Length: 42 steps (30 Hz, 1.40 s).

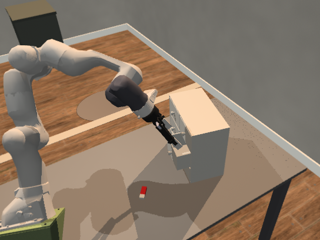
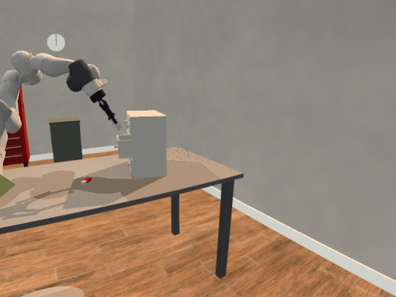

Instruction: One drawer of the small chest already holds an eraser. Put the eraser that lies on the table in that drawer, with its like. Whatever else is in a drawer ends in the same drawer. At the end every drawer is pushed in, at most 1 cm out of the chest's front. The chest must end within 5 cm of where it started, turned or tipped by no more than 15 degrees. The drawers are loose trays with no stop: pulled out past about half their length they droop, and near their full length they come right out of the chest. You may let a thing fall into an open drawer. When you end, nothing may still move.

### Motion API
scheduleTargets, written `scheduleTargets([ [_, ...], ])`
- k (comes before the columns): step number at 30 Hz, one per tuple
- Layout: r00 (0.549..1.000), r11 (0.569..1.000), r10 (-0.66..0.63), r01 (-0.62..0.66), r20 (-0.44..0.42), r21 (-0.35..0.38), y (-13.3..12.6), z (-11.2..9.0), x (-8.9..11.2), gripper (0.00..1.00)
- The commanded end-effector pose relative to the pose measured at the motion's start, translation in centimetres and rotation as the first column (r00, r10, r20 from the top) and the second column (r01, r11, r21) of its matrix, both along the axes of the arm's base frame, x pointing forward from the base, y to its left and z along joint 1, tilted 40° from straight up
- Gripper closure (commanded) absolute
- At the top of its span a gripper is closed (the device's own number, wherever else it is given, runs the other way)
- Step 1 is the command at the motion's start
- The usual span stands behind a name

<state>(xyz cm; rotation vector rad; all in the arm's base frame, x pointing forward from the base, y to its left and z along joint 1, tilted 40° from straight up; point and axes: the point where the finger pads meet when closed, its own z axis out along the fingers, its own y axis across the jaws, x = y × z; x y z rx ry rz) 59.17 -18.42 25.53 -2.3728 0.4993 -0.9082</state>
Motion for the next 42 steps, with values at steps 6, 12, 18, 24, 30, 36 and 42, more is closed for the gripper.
scheduleTargets([
  [6,1.000,1.000,0.003,-0.003,-0.004,0.000,0.1,-0.2,-0.1,0.00],
  [12,0.998,0.999,0.042,-0.041,-0.051,0.015,-0.3,0.5,-1.4,0.00],
  [18,0.987,0.994,0.105,-0.101,-0.123,0.043,-1.0,1.7,-3.4,0.00],
  [24,0.943,0.974,0.222,-0.201,-0.250,0.105,-2.1,3.9,-7.2,0.00],
  [30,0.884,0.947,0.316,-0.275,-0.344,0.165,-3.1,5.7,-10.3,0.00],
  [36,0.859,0.935,0.350,-0.299,-0.375,0.188,-3.5,6.4,-11.4,0.00],
  [42,0.849,0.931,0.361,-0.307,-0.386,0.197,-3.6,6.6,-11.8,0.00],
])
